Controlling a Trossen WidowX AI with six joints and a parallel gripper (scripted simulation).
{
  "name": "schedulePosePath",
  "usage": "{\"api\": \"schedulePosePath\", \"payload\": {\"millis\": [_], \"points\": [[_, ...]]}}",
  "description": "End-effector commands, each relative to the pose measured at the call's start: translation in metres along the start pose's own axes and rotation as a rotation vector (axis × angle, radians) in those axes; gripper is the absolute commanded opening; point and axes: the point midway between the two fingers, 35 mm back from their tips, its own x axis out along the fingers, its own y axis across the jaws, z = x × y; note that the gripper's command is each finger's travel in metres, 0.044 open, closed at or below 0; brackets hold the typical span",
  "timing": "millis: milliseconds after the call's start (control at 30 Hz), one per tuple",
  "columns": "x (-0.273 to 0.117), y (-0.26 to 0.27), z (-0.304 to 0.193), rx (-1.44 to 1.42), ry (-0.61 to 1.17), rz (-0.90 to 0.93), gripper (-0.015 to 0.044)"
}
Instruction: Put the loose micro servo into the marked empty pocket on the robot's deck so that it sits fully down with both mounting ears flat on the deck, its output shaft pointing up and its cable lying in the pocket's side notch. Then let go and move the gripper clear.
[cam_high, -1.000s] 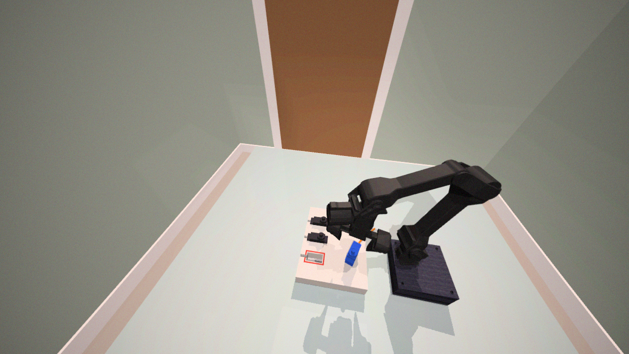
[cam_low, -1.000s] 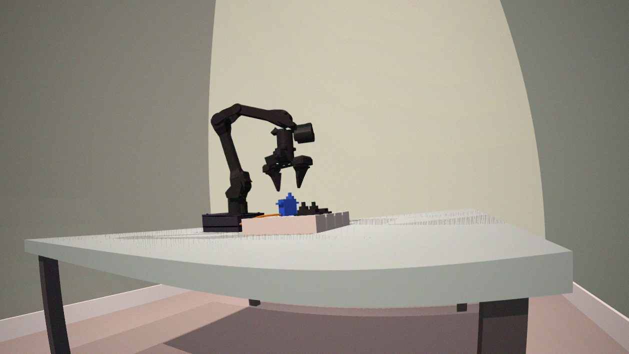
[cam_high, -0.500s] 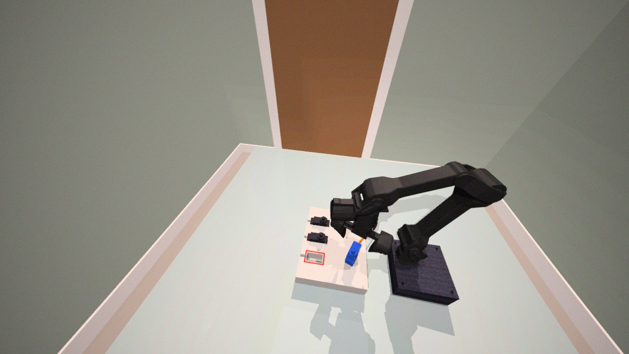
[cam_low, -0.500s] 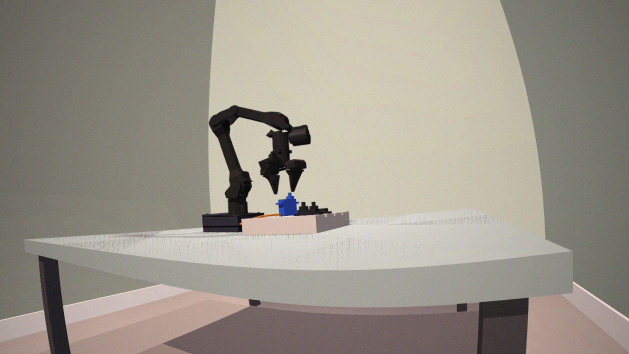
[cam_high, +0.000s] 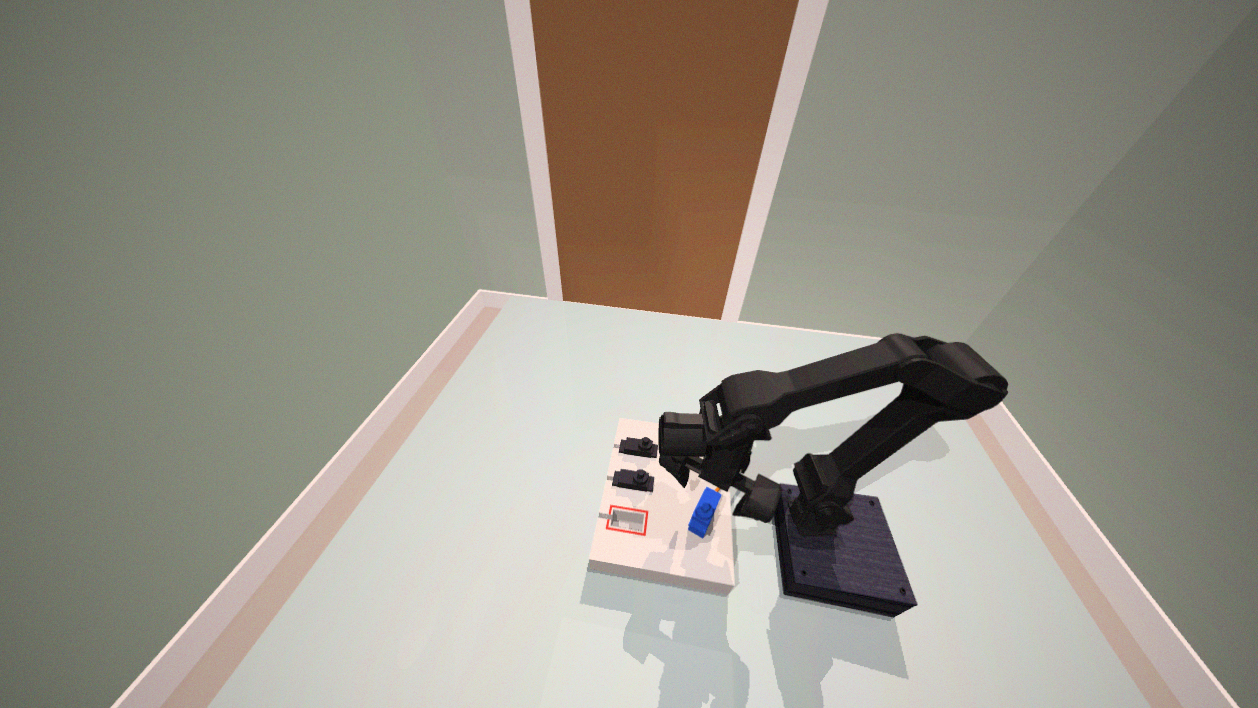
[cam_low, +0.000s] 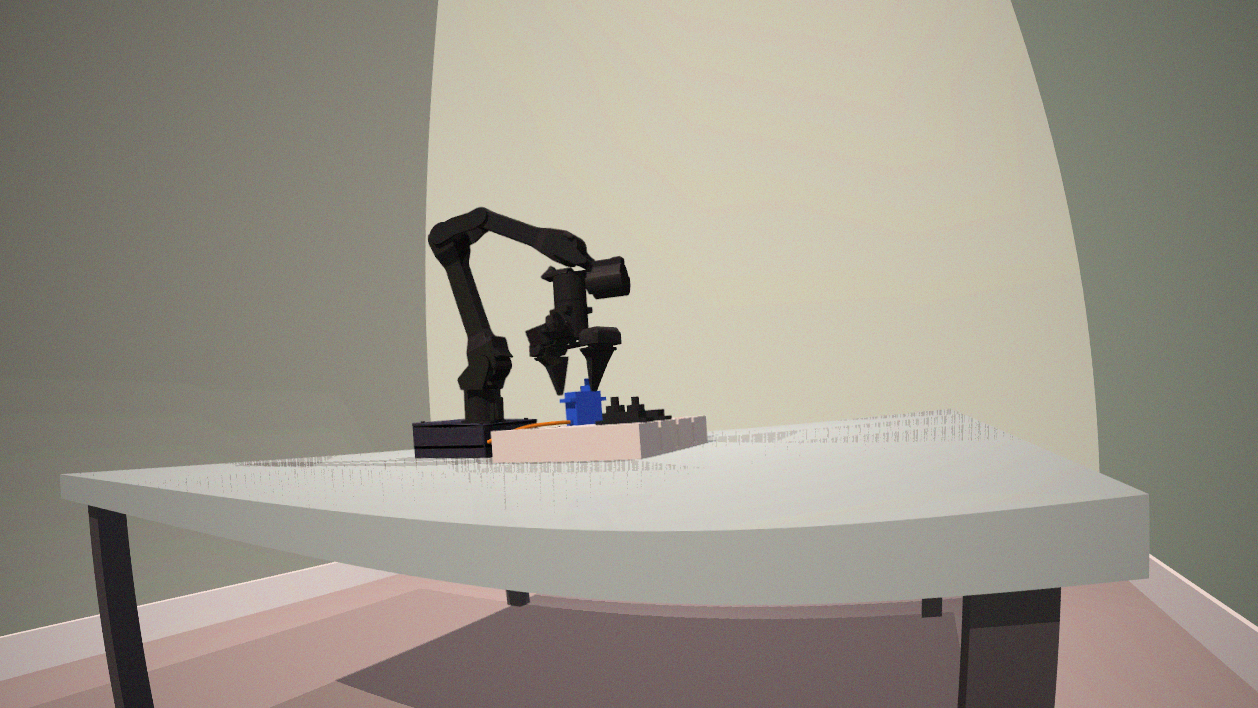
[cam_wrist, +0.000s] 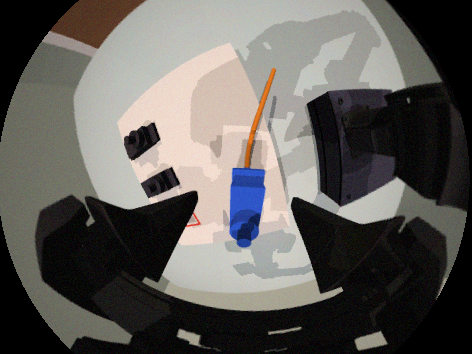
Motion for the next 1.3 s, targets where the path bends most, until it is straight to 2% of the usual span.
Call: {"api": "schedulePosePath", "payload": {"millis": [0, 67, 467, 633, 767, 933, 1267], "points": [[0.007, -0.001, 0.0, -0.001, 0.001, -0.006, 0.044], [0.008, -0.001, 0.0, -0.001, 0.001, -0.006, 0.044], [0.008, -0.001, 0.0, -0.001, 0.001, -0.006, 0.0125], [0.008, -0.001, 0.0, -0.001, 0.001, -0.006, 0.0092], [0.0, -0.001, 0.0, -0.001, 0.001, -0.006, 0.0], [-0.021, -0.006, 0.003, -0.001, 0.001, -0.006, 0.0], [-0.023, 0.003, 0.0, -0.001, 0.001, -0.006, 0.0]]}}
